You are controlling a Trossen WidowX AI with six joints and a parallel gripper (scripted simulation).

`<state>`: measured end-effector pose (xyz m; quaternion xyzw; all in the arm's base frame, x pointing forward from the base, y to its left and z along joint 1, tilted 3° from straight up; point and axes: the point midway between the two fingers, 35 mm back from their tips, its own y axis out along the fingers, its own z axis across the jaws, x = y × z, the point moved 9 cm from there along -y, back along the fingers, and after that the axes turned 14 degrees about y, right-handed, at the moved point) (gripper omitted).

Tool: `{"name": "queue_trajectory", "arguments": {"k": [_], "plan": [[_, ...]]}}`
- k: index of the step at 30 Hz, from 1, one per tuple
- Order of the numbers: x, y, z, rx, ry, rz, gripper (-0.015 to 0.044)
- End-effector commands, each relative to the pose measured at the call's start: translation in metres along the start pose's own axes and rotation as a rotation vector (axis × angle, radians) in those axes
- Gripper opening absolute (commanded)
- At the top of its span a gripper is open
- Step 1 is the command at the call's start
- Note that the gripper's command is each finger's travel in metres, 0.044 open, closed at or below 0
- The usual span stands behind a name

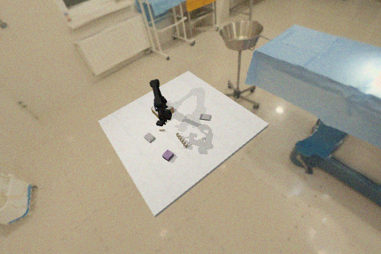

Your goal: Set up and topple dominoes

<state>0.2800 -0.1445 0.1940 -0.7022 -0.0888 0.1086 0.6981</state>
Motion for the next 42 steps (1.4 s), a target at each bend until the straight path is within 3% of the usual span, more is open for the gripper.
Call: {"name": "queue_trajectory", "arguments": {"k": [1,11,19,35,42], "plan": [[0.015,-0.005,0.031,-0.001,0.186,-0.005,0.0107],[0.038,-0.005,0.124,0.009,0.847,-0.005,0.0107],[0.037,-0.004,0.171,0.013,1.182,0.001,0.0107],[0.037,-0.003,0.174,0.008,1.209,0.000,0.0107],[0.036,0.022,0.189,-0.186,1.247,-0.064,0.0107]]}}
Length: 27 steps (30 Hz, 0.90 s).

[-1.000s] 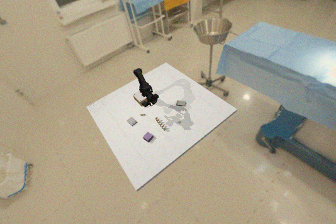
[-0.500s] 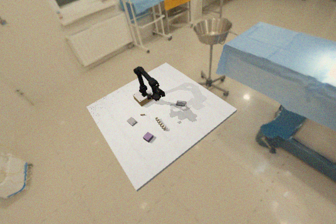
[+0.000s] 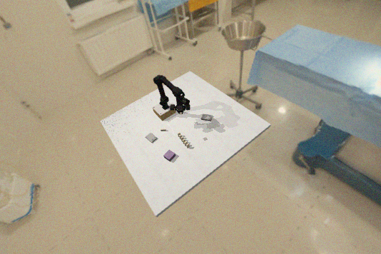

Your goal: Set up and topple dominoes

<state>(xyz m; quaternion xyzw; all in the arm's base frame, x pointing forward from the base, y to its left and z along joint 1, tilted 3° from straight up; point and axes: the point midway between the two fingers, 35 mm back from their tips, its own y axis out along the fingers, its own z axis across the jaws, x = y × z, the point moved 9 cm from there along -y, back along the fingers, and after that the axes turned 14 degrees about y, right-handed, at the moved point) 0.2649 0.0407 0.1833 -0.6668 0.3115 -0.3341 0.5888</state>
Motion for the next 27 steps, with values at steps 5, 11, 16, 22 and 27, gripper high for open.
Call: {"name": "queue_trajectory", "arguments": {"k": [5,11,16,22,27], "plan": [[-0.020,0.028,0.005,-0.116,0.046,-0.201,0.0107],[-0.036,0.046,0.005,-0.159,0.073,-0.382,0.0107],[-0.049,0.059,0.005,-0.164,0.081,-0.533,0.0107],[-0.065,0.072,0.002,-0.137,0.081,-0.715,0.0107],[-0.077,0.081,-0.002,-0.079,0.090,-0.880,0.0107]]}}
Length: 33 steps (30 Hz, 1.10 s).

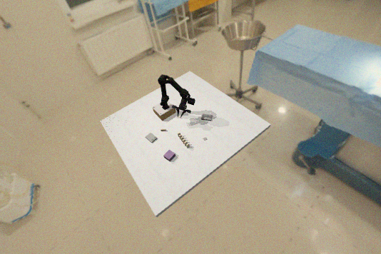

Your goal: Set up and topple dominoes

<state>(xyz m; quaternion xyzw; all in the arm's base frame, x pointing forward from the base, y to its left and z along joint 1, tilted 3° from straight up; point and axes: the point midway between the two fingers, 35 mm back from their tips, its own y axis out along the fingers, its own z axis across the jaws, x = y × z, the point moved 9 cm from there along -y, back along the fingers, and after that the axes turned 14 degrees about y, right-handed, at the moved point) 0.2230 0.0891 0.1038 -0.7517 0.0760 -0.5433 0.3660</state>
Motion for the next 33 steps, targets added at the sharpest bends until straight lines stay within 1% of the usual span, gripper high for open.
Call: {"name": "queue_trajectory", "arguments": {"k": [1,8,15,18,23,33], "plan": [[-0.013,0.000,-0.004,0.045,0.030,-0.127,0.0107],[-0.032,-0.004,-0.014,0.176,0.094,-0.337,0.0107],[-0.049,-0.010,-0.026,0.359,0.163,-0.522,0.0107],[-0.054,-0.012,-0.030,0.438,0.186,-0.577,0.0107],[-0.058,-0.014,-0.034,0.500,0.207,-0.622,0.0107],[-0.058,-0.014,-0.035,0.502,0.208,-0.623,0.0107]]}}
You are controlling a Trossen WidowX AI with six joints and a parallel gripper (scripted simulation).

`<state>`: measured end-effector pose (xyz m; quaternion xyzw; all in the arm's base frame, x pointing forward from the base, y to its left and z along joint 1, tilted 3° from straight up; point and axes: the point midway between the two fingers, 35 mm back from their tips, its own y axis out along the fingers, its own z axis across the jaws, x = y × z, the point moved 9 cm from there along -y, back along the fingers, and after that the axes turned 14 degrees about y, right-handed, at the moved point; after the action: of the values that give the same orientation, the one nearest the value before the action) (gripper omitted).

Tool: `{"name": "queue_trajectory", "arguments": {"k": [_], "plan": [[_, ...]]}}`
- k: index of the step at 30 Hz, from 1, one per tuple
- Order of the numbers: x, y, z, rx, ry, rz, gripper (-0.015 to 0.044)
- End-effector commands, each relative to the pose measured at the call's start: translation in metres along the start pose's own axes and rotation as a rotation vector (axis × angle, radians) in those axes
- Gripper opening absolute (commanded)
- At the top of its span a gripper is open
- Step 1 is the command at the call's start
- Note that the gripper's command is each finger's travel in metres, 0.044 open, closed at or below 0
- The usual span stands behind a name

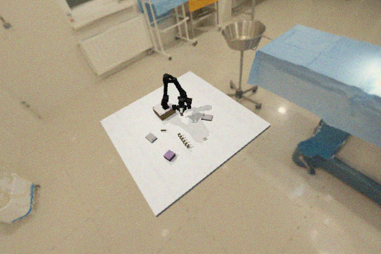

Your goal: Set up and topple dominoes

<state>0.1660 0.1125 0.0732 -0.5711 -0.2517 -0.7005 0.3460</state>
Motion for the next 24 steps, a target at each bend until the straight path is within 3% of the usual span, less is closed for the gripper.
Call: {"name": "queue_trajectory", "arguments": {"k": [1,10,24], "plan": [[0.000,0.000,0.000,0.005,0.007,-0.005,0.0107],[-0.002,0.000,0.000,0.005,0.007,-0.005,0.0107],[-0.048,0.003,-0.005,0.005,0.007,-0.004,0.0107]]}}
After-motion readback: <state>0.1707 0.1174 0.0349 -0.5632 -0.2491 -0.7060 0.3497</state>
